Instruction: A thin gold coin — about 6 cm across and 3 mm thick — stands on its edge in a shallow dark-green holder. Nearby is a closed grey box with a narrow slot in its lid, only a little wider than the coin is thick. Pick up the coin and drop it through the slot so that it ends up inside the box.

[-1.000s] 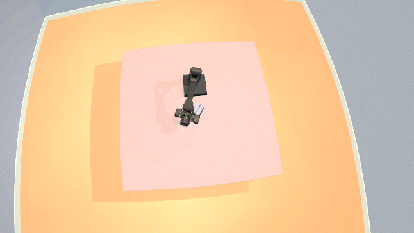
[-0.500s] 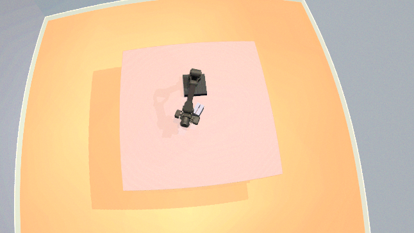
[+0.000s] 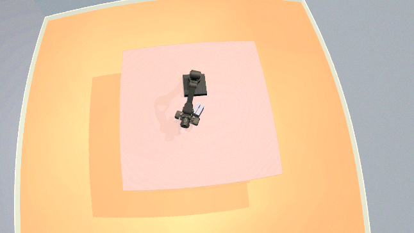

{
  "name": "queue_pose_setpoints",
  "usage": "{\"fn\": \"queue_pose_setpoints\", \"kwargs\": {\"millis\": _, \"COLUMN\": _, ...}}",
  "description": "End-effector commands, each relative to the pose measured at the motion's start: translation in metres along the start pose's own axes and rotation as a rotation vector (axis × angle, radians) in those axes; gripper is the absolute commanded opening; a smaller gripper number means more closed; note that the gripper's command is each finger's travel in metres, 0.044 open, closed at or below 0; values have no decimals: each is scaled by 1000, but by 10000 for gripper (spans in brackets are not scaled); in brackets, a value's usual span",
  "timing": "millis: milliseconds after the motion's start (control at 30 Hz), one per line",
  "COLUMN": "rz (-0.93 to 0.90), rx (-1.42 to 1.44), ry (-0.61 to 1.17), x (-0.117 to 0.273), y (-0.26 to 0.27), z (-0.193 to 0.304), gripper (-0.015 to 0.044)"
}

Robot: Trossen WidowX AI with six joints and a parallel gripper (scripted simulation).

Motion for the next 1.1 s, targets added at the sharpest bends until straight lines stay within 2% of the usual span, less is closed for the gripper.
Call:
{"fn": "queue_pose_setpoints", "kwargs": {"millis": 0, "rz": 5, "rx": -6, "ry": 4, "x": -6, "y": -1, "z": 2, "gripper": 161}}
{"fn": "queue_pose_setpoints", "kwargs": {"millis": 200, "rz": 5, "rx": -6, "ry": 4, "x": -6, "y": -1, "z": 2, "gripper": 3}}
{"fn": "queue_pose_setpoints", "kwargs": {"millis": 600, "rz": 5, "rx": -10, "ry": 1, "x": -4, "y": -1, "z": 1, "gripper": 0}}
{"fn": "queue_pose_setpoints", "kwargs": {"millis": 1067, "rz": 6, "rx": -22, "ry": -11, "x": 27, "y": 0, "z": -2, "gripper": 0}}
Point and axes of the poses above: the point midway between the two fingers, 35 mm back from their tips, its own x axis back along the fingers, its own y axis across the jaws, z = x × y, the point moved 10 cm from there along x, back along the fingers, and after that the axes turned 7 degrees about -x, right-handed, at the moved point
